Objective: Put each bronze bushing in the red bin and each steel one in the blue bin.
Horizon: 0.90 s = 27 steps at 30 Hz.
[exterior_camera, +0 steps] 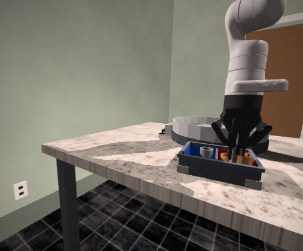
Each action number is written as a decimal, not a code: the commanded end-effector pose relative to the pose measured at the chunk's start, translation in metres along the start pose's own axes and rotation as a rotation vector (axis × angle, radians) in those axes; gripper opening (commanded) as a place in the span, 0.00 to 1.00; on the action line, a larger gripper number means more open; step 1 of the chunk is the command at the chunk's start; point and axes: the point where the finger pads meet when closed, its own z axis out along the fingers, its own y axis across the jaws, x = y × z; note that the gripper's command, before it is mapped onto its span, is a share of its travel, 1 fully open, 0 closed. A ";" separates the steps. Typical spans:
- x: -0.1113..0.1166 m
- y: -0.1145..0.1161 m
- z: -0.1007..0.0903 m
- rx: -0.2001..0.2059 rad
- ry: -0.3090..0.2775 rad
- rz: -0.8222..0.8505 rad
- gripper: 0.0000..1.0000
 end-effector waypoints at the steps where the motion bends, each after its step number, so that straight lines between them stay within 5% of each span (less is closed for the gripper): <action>1: 0.000 0.000 0.002 0.000 -0.001 0.000 0.00; 27: 0.000 0.000 0.015 0.000 -0.001 0.000 0.00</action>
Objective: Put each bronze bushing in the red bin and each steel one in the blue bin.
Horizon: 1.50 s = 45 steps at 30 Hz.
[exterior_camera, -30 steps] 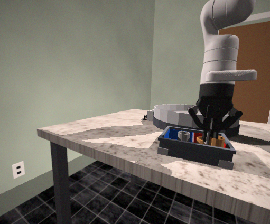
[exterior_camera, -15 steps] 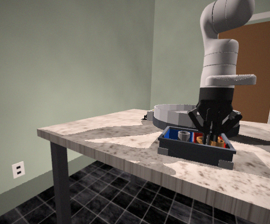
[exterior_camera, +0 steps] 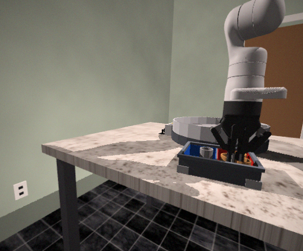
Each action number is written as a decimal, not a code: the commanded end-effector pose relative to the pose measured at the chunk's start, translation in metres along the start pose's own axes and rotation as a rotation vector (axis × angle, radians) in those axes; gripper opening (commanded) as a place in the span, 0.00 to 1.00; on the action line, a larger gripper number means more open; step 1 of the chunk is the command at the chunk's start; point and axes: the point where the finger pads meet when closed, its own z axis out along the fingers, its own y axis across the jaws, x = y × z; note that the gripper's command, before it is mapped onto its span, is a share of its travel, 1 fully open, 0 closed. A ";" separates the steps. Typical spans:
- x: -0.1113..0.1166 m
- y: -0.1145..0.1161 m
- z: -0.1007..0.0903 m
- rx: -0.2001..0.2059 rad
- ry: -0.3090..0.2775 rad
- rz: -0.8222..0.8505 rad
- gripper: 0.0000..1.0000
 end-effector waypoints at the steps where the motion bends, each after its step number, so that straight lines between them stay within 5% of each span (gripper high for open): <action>1: 0.000 0.000 0.003 0.000 0.000 0.000 0.00; 23: 0.000 0.000 0.005 0.000 0.000 0.000 0.00; 24: 0.000 0.000 0.005 0.000 0.000 0.000 0.19; 45: 0.000 0.000 0.005 0.000 0.000 0.000 0.19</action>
